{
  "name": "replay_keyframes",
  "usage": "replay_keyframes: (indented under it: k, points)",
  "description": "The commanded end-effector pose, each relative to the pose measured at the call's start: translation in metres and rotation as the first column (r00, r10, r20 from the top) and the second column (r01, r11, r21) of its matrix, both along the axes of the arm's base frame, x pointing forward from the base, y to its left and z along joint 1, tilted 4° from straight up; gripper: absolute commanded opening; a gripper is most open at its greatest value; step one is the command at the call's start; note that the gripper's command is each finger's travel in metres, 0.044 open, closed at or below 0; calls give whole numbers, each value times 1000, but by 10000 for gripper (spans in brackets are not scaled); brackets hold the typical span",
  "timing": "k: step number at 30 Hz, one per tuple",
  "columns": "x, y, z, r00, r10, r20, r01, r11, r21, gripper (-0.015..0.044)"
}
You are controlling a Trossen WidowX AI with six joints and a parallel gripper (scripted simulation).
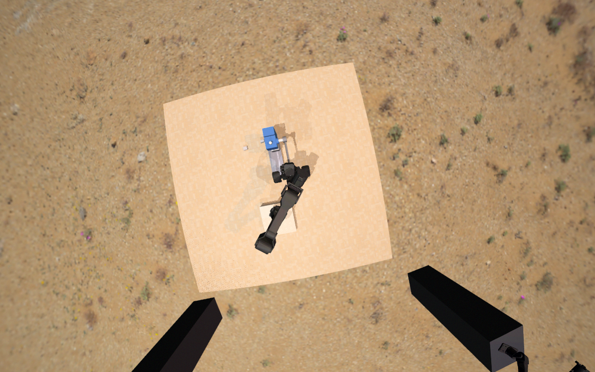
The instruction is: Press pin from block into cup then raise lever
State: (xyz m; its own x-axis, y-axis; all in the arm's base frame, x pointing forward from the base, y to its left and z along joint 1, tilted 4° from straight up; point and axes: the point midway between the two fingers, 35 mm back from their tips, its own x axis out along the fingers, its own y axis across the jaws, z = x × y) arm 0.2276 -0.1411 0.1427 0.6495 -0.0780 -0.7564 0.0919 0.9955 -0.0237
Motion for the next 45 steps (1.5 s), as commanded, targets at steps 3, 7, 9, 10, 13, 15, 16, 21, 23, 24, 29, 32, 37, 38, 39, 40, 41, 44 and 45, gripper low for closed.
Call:
replay_keyframes:
  k: [3, 7, 9, 10, 13, 15, 16, 21, 23, 24, 29, 32, 37, 38, 39, 40, 41, 44, 45]
  points:
    - [2, 0, 8, 1000, 0, 13, 0, 1000, -3, 0]
    - [3, 0, 9, 1000, 0, 13, 0, 1000, -3, 0]
    - [3, 0, 10, 1000, 0, 13, 0, 1000, -3, 0]
    - [3, 0, 11, 1000, 0, 13, 0, 1000, -3, 0]
    - [4, 0, 15, 1000, 0, 13, 0, 1000, -3, 0]
    - [5, 0, 18, 1000, 0, 13, 0, 1000, -3, 0]
    - [5, 0, 19, 1000, 0, 13, 0, 1000, -3, 0]
    - [7, 0, 25, 1000, 0, 13, 0, 1000, -3, 0]
    - [8, 0, 28, 1000, 0, 14, 0, 1000, -3, 0]
    - [8, 0, 30, 1000, 0, 14, 0, 1000, -3, 0]
    - [10, 0, 36, 1000, 0, 14, 0, 1000, -3, 0]
    - [12, 0, 40, 1000, 0, 14, 0, 1000, -3, 0]
    - [15, 0, 46, 1000, 0, 14, 0, 1000, -2, 0]
    - [15, 0, 47, 1000, 0, 14, 0, 1000, -2, 0]
    - [16, 0, 49, 1000, 0, 14, 0, 1000, -2, 0]
    - [16, 0, 50, 1000, 0, 14, 0, 1000, -2, 0]
    - [17, 0, 51, 1000, 0, 14, 0, 1000, -2, 0]
    - [19, 0, 55, 1000, 0, 14, 0, 1000, -2, 0]
    - [20, 0, 56, 1000, 0, 15, 0, 1000, -2, 0]
